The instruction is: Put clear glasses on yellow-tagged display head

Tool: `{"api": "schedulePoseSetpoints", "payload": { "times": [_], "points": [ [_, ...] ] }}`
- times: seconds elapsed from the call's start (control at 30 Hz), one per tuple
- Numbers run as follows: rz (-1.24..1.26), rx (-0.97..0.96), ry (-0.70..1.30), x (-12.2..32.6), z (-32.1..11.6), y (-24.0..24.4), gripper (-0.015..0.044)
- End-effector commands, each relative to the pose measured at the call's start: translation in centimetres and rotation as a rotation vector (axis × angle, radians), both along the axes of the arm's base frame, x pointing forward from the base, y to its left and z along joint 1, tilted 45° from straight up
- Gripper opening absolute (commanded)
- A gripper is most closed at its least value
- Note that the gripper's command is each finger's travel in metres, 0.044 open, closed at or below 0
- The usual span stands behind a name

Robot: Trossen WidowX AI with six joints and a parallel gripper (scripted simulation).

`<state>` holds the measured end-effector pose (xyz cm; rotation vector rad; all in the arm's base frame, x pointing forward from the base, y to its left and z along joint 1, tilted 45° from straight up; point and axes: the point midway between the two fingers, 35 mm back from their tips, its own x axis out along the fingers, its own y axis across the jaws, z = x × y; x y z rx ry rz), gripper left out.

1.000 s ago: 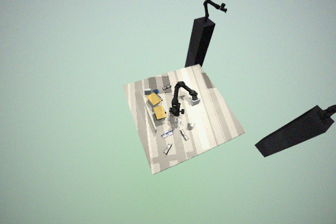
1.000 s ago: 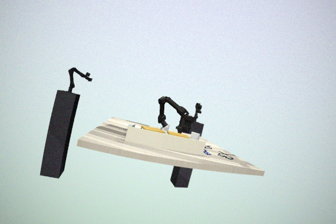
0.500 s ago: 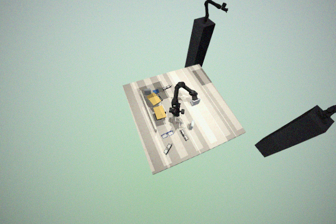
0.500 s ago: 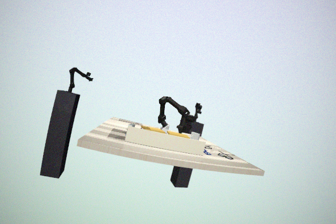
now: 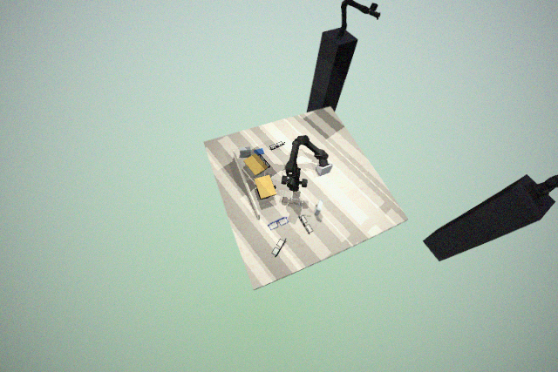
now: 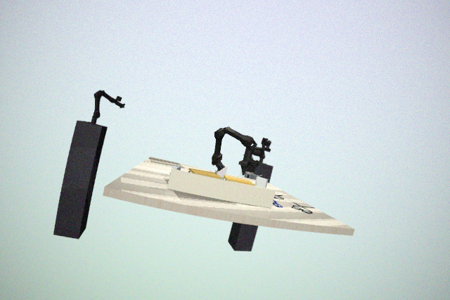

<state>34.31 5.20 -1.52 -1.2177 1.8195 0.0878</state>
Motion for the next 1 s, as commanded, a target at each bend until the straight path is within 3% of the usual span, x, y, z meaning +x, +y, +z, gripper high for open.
{"api": "schedulePoseSetpoints", "payload": {
  "times": [0.0,0.97],
  "points": [
    [-0.041,0.000,-0.043,0.0,-0.1,0.5,0.0000],
    [-0.657,-0.076,-0.642,-1.8,-3.9,4.7,0.0000]
  ]
}}
